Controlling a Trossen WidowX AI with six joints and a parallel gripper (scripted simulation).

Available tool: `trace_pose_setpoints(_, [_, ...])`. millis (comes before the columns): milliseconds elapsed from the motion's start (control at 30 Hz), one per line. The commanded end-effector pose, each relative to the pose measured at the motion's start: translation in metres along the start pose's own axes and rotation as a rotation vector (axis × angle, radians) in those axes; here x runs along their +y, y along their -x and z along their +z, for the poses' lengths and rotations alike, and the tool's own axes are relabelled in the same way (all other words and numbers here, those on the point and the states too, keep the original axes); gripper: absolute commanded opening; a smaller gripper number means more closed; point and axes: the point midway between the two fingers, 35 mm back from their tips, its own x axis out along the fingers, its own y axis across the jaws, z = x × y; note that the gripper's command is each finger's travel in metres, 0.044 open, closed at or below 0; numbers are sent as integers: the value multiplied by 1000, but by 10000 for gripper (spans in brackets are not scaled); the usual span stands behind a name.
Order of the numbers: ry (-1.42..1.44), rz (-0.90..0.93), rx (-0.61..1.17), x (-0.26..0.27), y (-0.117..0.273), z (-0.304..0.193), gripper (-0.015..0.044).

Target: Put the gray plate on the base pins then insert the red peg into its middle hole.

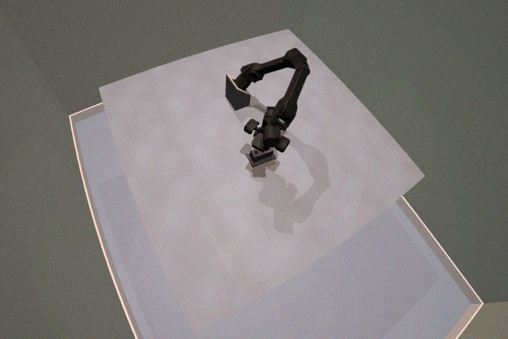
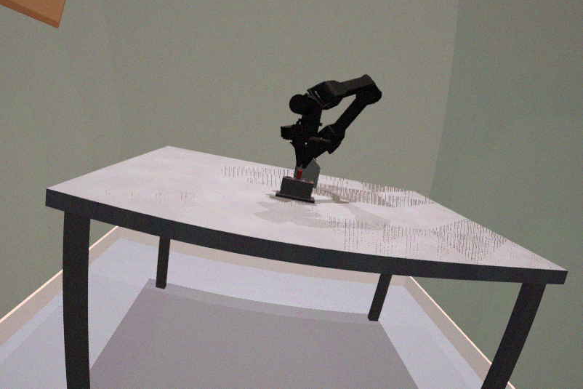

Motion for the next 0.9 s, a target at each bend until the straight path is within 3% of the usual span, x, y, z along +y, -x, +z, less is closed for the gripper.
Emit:
trace_pose_setpoints(0, [0,-1,0,0,0,0,150])
trace_pose_setpoints(867, [-14,1,9,-5,11,-2,150])
